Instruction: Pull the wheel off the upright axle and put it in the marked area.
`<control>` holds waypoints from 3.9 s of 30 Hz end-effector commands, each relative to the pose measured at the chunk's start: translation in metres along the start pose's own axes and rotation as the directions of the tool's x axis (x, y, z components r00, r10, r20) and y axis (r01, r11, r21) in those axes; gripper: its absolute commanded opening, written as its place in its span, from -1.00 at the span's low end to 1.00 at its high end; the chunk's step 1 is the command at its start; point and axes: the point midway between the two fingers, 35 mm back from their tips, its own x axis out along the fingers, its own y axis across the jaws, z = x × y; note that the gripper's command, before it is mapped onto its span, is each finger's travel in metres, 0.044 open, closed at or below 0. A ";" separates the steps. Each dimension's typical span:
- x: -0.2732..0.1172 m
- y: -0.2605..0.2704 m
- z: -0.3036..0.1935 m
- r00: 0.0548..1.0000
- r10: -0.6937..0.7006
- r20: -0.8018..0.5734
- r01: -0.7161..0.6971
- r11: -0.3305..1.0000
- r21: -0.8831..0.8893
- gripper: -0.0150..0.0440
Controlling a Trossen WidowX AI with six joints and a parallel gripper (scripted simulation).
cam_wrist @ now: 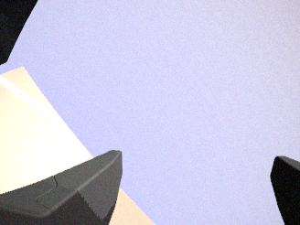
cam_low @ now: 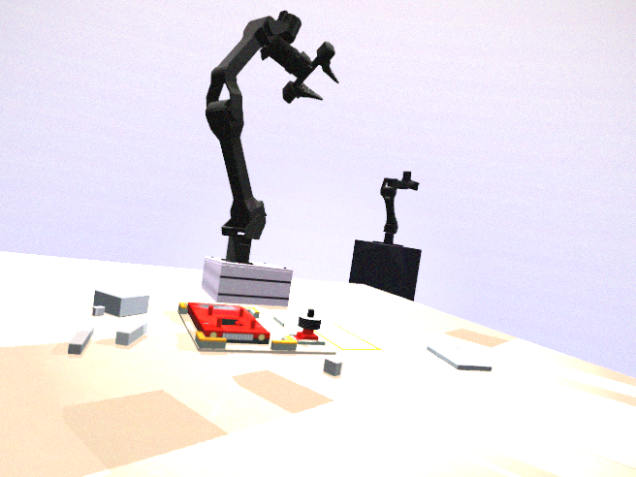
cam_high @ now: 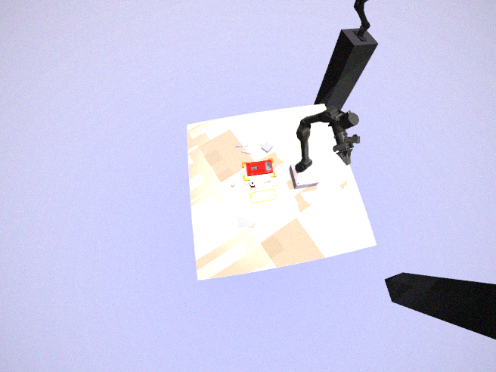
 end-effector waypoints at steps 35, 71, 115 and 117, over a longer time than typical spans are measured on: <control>0.098 -0.077 -0.433 0.423 0.273 -0.864 0.830 -0.499 0.249 0.53; -0.028 0.064 -0.650 0.329 0.648 -0.687 -0.117 -0.694 -0.710 0.53; -0.017 0.092 -0.672 0.325 0.656 -0.681 -0.110 -0.689 -0.717 -0.49; -0.017 0.091 -0.672 0.325 0.656 -0.681 -0.111 -0.689 -0.716 -0.49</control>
